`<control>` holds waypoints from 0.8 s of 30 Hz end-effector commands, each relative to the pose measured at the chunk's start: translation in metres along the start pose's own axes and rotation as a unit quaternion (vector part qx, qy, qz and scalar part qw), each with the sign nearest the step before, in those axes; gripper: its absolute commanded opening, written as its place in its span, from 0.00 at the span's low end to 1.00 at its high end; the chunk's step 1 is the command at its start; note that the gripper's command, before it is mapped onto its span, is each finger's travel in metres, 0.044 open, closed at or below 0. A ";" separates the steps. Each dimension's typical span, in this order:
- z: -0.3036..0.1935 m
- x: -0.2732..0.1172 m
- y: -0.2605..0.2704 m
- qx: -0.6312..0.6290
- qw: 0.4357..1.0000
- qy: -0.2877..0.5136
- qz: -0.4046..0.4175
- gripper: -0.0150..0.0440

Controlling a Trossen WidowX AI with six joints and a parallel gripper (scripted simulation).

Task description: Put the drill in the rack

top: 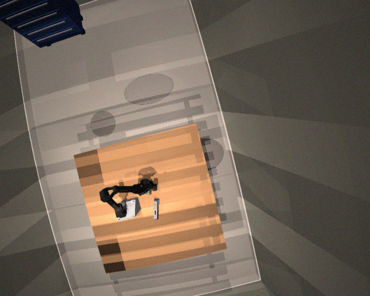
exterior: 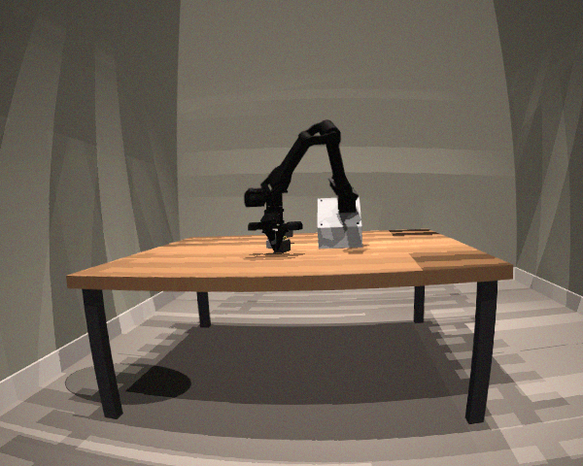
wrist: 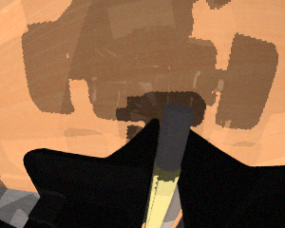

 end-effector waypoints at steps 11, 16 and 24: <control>0.000 0.002 0.001 -0.002 1.000 -0.002 0.000 0.34; 0.000 0.002 0.001 -0.002 1.000 -0.002 0.000 0.57; 0.000 0.002 0.001 -0.002 1.000 -0.002 0.000 0.92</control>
Point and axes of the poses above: the point midway between the two fingers, 35 mm back from their tips, its own x axis out along the fingers, its own y axis across the jaws, z = x × y, the point moved 4 cm from there along -x, back along the fingers, and after that the axes turned 13 degrees about -x, right-handed, at the moved point
